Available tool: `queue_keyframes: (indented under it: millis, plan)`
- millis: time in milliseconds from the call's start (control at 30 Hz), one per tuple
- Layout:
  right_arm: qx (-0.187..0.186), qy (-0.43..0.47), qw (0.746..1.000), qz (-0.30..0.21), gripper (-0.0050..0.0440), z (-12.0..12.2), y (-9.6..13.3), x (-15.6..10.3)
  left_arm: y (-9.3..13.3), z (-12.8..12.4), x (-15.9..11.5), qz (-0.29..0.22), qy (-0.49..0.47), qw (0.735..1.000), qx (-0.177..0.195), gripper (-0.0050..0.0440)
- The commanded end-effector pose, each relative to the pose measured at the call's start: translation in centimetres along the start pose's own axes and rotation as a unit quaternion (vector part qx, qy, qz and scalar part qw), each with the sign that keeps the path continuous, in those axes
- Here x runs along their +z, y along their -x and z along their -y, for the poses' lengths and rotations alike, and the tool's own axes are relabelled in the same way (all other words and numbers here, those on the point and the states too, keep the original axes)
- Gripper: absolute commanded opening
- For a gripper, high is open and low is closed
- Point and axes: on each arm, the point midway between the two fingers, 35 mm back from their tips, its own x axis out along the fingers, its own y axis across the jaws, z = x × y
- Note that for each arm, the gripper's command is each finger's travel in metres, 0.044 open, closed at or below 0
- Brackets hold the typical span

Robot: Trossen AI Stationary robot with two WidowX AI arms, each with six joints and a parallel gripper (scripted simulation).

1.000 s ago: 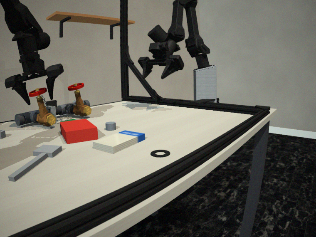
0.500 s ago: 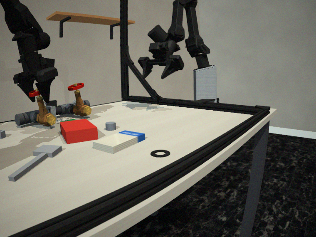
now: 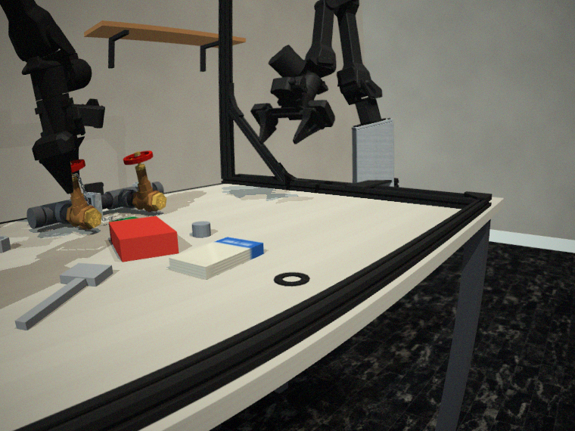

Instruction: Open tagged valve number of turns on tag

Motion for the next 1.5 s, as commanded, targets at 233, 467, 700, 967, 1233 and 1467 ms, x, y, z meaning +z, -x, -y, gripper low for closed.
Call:
queue_keyframes:
  millis: [233, 467, 700, 967, 1233, 1467]
  plan:
    - [0.001, -0.134, 0.991, -0.001, 0.0400, -0.02, 0.00, -0.01, 0.00, 0.00, 0.00, 0.000, 0.000, 1.000, 0.000, 0.0400]
    - [0.000, -0.128, 0.992, 0.000, 0.0328, -0.02, -0.09, 0.00, 0.00, 0.00, 0.00, 0.000, 0.000, 1.000, 0.000, 0.0400]
    - [0.000, -0.128, 0.992, 0.000, 0.0184, -0.02, -0.09, 0.00, 0.00, 0.00, 0.00, 0.000, 0.000, 1.000, 0.000, 0.0400]
    - [0.000, -0.121, 0.993, 0.000, 0.0064, -0.01, -0.01, 0.00, 0.00, 0.00, 0.00, 0.000, 0.000, 1.000, 0.000, 0.0400]
    - [0.000, 0.124, 0.992, 0.000, 0.0000, -0.01, -0.01, 0.00, 0.00, 0.00, 0.00, 0.000, 0.000, 1.000, 0.000, 0.0400]
    - [0.000, 0.275, 0.961, 0.000, 0.0000, -0.02, -0.01, 0.00, 0.00, 0.00, 0.00, 0.000, 0.000, 1.000, 0.000, 0.0400]
